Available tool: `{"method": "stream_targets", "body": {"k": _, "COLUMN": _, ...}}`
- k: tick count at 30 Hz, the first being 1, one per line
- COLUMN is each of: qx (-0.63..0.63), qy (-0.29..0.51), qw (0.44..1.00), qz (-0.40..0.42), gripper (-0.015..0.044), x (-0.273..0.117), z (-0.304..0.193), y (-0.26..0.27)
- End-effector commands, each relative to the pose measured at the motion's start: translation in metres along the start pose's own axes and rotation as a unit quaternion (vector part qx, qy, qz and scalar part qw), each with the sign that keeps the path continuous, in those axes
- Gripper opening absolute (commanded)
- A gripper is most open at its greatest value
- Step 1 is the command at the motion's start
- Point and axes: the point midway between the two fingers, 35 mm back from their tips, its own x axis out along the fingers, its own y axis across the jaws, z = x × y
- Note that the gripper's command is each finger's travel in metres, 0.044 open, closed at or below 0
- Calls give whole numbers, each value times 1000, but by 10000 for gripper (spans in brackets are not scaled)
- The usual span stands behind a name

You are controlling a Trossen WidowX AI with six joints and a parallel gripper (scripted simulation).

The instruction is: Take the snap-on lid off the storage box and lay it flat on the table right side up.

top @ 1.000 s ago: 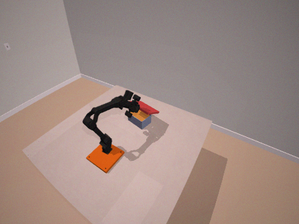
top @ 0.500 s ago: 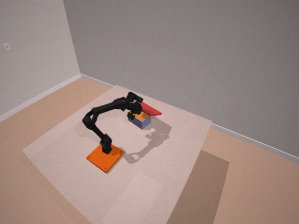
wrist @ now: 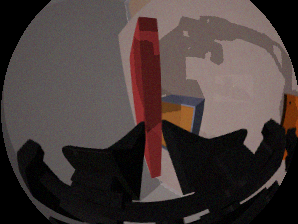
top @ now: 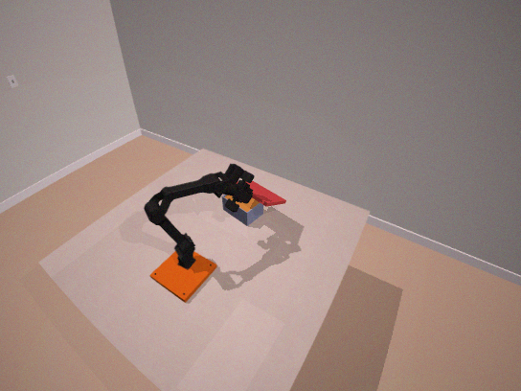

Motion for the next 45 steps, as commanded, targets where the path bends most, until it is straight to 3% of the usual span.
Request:
{"method": "stream_targets", "body": {"k": 1, "qx": -3, "qy": 2, "qw": 1000, "qz": 2, "gripper": 0, "x": -1, "z": 7, "y": 1}}
{"method": "stream_targets", "body": {"k": 45, "qx": -7, "qy": -1, "qw": 1000, "qz": 1, "gripper": 0, "x": -6, "z": 94, "y": -2}}
